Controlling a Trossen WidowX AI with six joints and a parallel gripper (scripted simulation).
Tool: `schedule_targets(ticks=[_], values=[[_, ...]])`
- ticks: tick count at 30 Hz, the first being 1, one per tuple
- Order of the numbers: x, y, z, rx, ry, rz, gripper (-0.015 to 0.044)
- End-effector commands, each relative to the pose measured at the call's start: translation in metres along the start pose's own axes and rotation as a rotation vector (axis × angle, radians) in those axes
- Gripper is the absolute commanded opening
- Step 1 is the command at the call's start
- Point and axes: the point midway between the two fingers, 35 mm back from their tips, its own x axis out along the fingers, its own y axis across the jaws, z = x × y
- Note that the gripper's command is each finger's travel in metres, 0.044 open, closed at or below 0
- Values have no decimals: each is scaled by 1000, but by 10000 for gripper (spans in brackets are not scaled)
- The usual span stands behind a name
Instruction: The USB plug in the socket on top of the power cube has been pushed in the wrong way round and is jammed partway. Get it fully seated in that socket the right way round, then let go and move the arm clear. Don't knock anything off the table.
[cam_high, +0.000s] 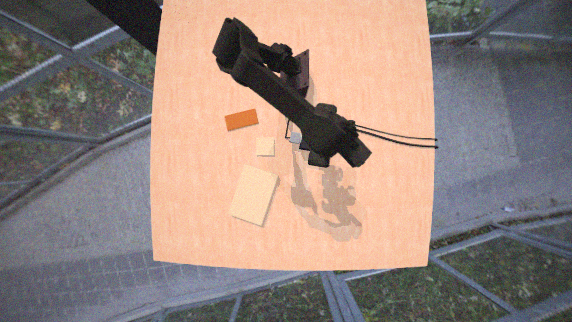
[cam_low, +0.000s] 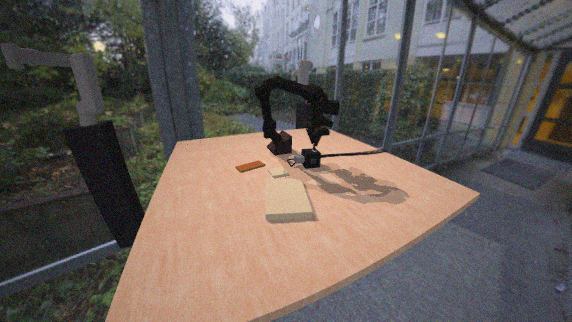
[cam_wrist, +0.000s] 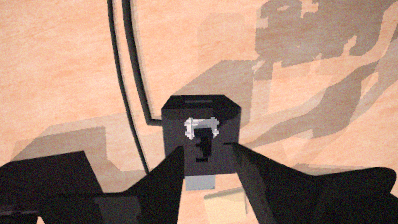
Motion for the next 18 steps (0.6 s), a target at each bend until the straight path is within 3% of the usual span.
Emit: schedule_targets(ticks=[1,4,7,18], values=[[0,0,0,1,-1,0,99],[0,0,0,1,-1,0,20],[0,0,0,1,-1,0,0],[0,0,0,1,-1,0,0]])
